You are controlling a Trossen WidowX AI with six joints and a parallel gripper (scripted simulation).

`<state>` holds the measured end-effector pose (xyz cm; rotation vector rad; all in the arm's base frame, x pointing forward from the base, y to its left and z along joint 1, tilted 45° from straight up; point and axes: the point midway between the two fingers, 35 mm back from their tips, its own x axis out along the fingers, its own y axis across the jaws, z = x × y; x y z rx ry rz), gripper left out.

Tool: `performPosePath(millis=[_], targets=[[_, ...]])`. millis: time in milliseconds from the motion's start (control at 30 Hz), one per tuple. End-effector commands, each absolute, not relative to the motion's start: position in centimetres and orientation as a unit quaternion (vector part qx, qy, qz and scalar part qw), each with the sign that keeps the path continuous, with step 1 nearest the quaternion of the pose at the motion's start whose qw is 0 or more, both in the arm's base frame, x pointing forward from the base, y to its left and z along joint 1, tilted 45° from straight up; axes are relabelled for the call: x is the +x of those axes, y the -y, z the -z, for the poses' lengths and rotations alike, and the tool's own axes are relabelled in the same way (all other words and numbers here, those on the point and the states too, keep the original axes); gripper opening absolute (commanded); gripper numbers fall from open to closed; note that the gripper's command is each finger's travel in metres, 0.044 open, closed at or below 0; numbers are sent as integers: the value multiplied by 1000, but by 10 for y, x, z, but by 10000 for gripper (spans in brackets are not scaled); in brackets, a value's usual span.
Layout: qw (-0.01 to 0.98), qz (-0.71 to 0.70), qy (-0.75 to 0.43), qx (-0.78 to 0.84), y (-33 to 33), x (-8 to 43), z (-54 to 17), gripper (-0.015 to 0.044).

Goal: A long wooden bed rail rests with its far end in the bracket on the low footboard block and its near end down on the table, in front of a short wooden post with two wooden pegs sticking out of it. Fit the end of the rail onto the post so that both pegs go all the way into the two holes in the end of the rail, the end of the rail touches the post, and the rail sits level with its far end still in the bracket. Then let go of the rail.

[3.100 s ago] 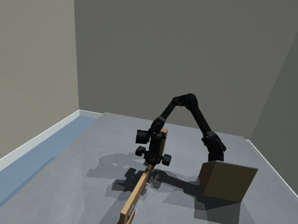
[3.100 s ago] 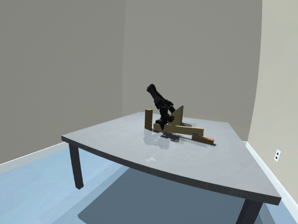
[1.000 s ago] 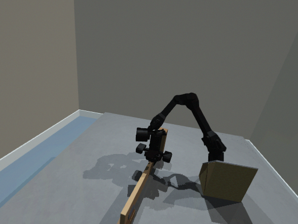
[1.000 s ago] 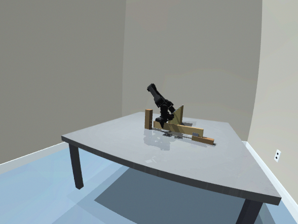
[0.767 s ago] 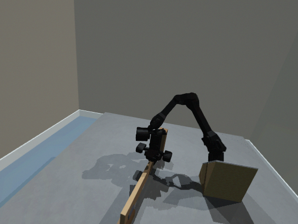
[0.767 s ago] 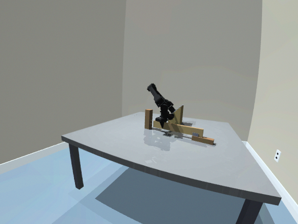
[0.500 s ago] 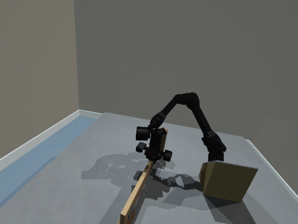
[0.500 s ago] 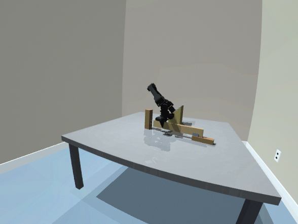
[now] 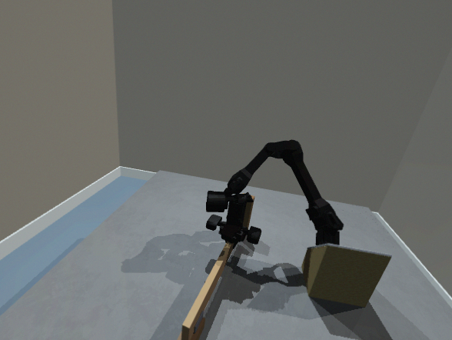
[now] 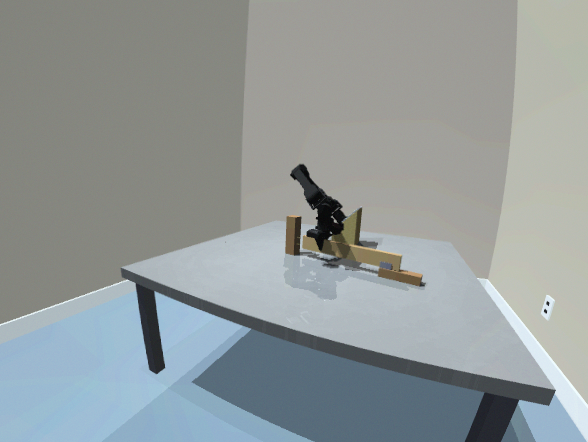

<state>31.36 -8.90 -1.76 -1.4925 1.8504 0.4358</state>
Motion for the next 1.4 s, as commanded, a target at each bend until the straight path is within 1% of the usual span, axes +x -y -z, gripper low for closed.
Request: performPosePath(millis=[0,1367], targets=[[361,-174,-711,-577,86,315,19,0],[361,-174,-711,-577,87,313,21,0]])
